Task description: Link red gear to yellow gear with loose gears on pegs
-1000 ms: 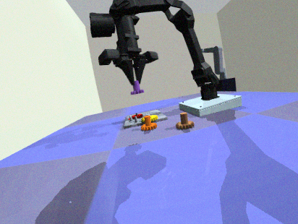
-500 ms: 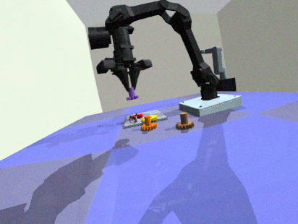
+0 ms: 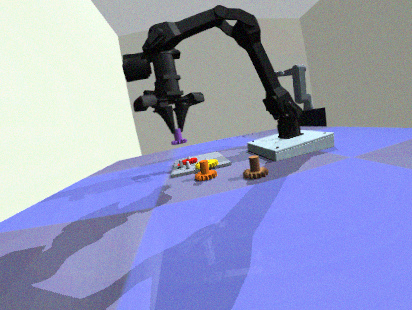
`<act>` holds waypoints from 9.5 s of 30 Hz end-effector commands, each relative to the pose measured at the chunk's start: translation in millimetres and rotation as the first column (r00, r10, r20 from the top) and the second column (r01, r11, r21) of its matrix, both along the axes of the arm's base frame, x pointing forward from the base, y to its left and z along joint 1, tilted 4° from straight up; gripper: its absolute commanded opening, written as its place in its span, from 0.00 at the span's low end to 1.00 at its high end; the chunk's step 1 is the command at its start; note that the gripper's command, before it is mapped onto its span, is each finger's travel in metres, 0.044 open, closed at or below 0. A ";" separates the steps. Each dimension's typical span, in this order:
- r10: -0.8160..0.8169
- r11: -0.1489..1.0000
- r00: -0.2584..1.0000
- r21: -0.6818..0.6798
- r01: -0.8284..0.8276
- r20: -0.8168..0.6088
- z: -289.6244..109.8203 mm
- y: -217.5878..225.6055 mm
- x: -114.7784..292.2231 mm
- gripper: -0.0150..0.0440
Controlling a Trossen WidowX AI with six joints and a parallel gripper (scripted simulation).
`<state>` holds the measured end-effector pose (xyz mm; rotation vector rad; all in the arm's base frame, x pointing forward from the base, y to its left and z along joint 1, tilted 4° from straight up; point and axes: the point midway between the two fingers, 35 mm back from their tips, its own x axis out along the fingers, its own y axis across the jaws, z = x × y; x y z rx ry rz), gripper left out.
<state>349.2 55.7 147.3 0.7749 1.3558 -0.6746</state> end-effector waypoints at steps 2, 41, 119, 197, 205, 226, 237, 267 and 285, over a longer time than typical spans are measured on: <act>0.004 1.000 1.000 0.003 -0.004 -0.007 -7.8 -11.5 4.0 0.25; 0.006 1.000 1.000 0.000 -0.006 -0.001 -24.7 -64.0 18.8 0.25; 0.138 0.990 0.990 -0.013 -0.138 0.001 -72.2 -62.9 24.1 0.25; 0.977 -0.202 -0.192 -0.111 -0.973 -0.088 -50.1 118.4 -151.1 1.00; 0.977 -0.202 -0.192 -0.111 -0.973 -0.088 -51.8 120.6 -152.1 1.00; 0.977 -0.202 -0.192 -0.111 -0.973 -0.088 -88.3 121.9 -148.8 1.00; 0.977 -0.202 -0.192 -0.111 -0.973 -0.088 -100.2 121.8 -148.1 1.00; 0.977 -0.202 -0.192 -0.111 -0.973 -0.088 -100.2 121.8 -148.1 0.28; 0.977 -0.202 -0.192 -0.112 -0.973 -0.088 -64.6 124.3 -145.6 0.25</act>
